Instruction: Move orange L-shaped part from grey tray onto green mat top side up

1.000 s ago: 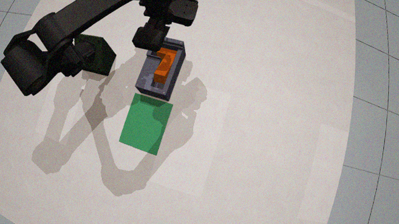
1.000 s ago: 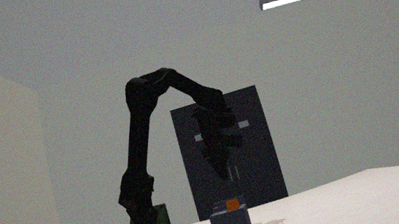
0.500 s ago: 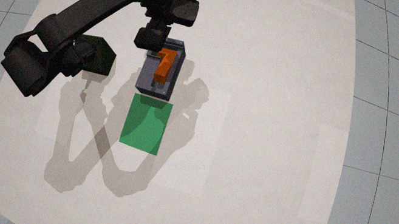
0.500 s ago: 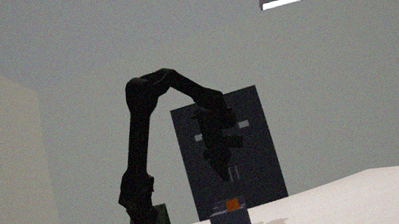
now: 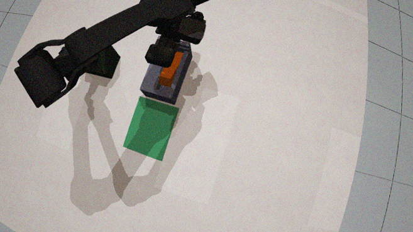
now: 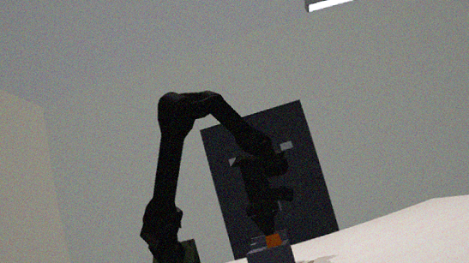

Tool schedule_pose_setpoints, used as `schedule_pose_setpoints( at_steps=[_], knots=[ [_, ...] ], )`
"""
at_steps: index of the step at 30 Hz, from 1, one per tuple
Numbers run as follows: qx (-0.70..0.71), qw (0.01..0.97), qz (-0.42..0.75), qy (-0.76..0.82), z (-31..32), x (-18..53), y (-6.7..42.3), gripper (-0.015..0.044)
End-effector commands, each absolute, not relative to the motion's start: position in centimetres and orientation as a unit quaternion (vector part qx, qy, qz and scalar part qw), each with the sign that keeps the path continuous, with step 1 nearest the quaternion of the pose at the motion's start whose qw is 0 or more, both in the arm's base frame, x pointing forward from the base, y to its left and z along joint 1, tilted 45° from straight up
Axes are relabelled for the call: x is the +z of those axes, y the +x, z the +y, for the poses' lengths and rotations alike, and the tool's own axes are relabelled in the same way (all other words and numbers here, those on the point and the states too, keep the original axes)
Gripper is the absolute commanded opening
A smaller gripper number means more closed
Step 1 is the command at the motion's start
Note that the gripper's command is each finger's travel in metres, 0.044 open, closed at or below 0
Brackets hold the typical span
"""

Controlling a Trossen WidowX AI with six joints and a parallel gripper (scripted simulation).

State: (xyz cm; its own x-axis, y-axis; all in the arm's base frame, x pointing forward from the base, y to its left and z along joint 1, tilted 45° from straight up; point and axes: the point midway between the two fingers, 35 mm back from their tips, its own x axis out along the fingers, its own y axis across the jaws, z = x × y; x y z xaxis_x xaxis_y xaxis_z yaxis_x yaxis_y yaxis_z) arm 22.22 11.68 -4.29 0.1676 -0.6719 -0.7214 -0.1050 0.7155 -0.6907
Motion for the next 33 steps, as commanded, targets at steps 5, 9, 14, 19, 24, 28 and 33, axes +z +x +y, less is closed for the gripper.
schedule_pose_setpoints(
  at_steps=[5,9,14,19,24,28,33],
  knots=[
    [-0.206,0.692,0.613,-0.321,10.6,-5.3,22.4,0.0180],
    [-0.206,0.692,0.613,-0.321,10.1,-5.7,22.5,0.0180],
    [-0.206,0.692,0.613,-0.321,9.6,-6.3,22.6,0.0180],
    [-0.207,0.692,0.613,-0.321,9.0,-6.8,22.7,0.0180],
    [-0.207,0.692,0.613,-0.321,9.0,-6.8,22.7,0.0180],
    [-0.207,0.692,0.613,-0.321,9.0,-6.8,22.7,0.0180],
    [-0.207,0.692,0.613,-0.321,9.0,-6.8,22.7,0.0180]
  ],
)
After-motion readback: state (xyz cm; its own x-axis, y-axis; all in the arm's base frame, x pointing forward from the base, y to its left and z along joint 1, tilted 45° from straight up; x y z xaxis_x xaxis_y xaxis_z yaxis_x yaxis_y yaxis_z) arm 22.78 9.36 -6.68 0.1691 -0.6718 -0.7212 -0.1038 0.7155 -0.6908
